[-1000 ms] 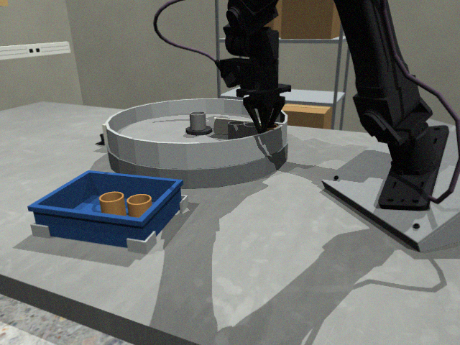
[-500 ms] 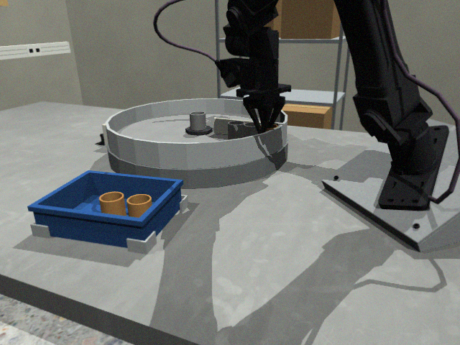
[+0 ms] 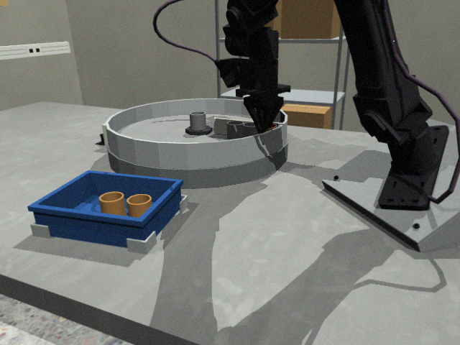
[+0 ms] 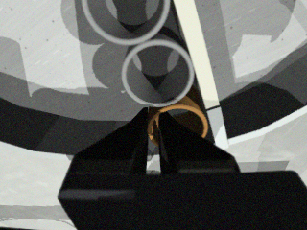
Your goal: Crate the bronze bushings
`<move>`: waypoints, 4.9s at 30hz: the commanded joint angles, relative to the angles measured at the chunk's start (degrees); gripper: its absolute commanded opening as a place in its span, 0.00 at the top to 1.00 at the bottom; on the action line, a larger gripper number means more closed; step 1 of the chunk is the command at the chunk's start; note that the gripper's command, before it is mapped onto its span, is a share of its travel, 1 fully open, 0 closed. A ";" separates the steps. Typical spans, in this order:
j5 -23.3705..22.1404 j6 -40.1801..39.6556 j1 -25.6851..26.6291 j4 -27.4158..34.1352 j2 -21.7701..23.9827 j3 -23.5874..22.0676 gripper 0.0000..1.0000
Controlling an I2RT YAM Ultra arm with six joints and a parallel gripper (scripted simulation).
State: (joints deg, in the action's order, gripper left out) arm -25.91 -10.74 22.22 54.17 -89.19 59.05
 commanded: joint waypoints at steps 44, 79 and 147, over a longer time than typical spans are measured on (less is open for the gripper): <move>1.08 -0.64 1.18 1.04 1.82 1.91 1.00; -0.07 -8.52 8.51 18.82 2.24 15.00 1.00; 5.43 26.02 -24.38 20.74 4.55 27.60 1.00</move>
State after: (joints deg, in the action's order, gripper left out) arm -22.70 9.80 -1.04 74.37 -83.90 83.37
